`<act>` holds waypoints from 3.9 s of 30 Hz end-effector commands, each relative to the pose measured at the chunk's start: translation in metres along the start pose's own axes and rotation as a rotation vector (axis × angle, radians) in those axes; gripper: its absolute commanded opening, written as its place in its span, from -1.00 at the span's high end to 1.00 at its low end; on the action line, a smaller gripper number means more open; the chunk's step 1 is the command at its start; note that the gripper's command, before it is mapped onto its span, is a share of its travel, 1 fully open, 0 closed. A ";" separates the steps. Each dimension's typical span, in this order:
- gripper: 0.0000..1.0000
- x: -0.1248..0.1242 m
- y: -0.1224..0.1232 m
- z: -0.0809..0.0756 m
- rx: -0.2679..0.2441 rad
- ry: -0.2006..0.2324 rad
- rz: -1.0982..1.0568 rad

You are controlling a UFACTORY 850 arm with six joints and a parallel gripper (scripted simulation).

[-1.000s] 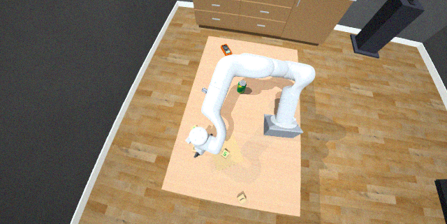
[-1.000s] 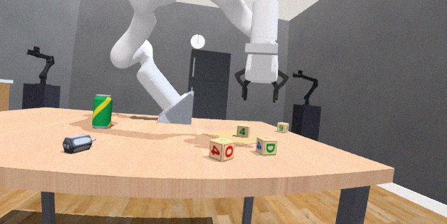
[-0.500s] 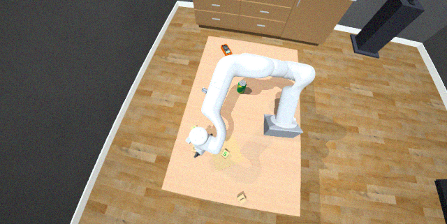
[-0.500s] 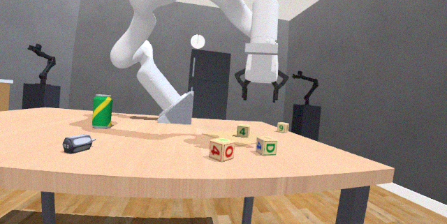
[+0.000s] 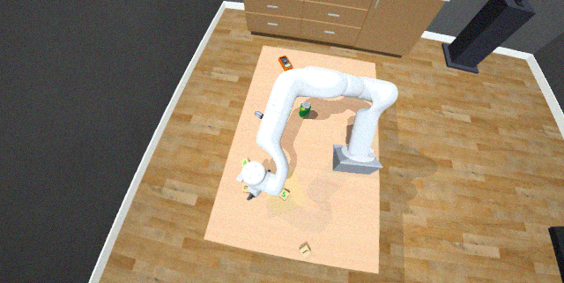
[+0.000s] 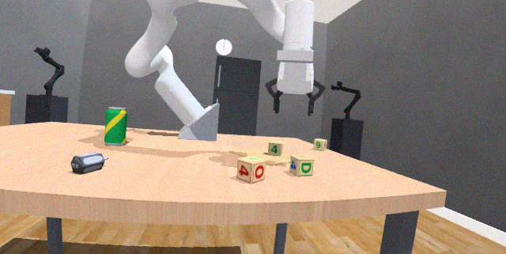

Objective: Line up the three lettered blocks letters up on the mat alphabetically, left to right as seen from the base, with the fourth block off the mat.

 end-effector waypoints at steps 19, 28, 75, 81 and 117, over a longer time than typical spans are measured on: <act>-1.00 0.116 0.159 -0.004 0.002 -0.001 0.000; -1.00 0.116 0.159 -0.004 0.002 -0.001 0.000; -1.00 0.083 0.051 -0.012 -0.010 -0.013 -0.011; -1.00 0.075 -0.013 -0.011 -0.009 -0.014 -0.010; -1.00 0.079 -0.125 -0.001 0.003 -0.001 0.000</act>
Point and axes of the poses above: the point where the finger pads meet when closed, its own z axis out along the fingers, its own x axis across the jaws, y = z × x, the point moved 7 cm from there along -z, back along the fingers, and after that the axes turned 10 degrees about z, right-handed, at the moved point
